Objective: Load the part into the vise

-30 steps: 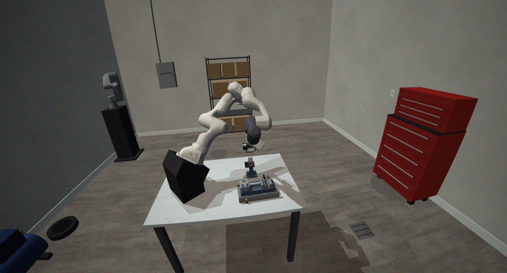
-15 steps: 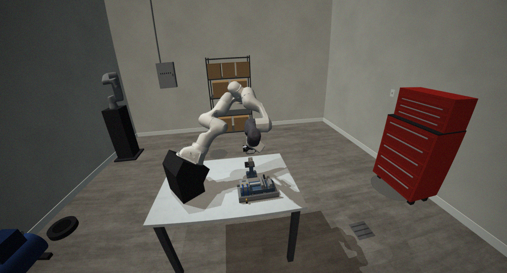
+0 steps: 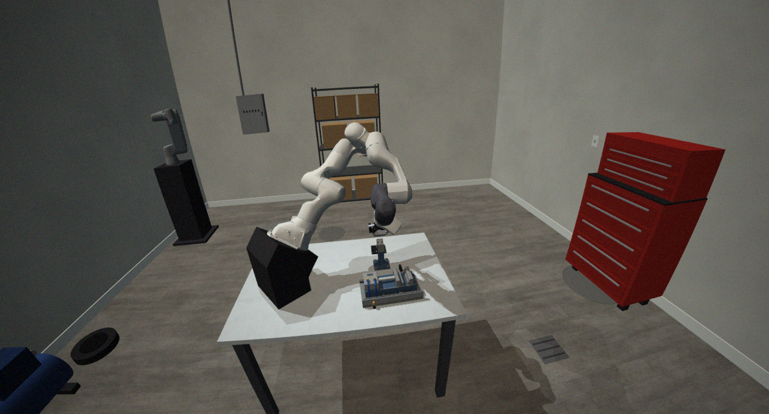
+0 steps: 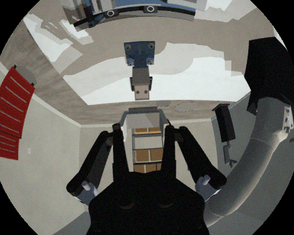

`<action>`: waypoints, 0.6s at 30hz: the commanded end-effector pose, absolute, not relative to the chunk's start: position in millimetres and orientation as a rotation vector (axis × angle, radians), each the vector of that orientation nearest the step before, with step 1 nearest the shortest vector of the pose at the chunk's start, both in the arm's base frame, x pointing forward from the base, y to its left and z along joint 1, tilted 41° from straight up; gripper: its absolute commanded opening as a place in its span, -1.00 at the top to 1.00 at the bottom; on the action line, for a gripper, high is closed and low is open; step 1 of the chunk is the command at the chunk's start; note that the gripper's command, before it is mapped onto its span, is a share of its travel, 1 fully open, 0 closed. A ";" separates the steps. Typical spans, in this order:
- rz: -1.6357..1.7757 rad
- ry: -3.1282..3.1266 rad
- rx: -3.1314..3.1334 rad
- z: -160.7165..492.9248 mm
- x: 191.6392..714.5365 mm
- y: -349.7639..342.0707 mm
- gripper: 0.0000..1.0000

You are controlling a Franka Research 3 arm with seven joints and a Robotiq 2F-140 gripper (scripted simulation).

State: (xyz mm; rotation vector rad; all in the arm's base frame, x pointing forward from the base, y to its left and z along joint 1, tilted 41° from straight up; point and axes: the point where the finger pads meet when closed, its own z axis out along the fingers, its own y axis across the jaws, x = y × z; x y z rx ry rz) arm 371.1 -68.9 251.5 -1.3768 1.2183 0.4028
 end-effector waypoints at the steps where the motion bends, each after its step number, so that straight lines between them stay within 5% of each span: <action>1: 0.397 1.232 -1.374 245.6 375.3 -70.4 1.00; 18: 0.397 1.232 -1.374 233.1 384.6 -65.2 1.00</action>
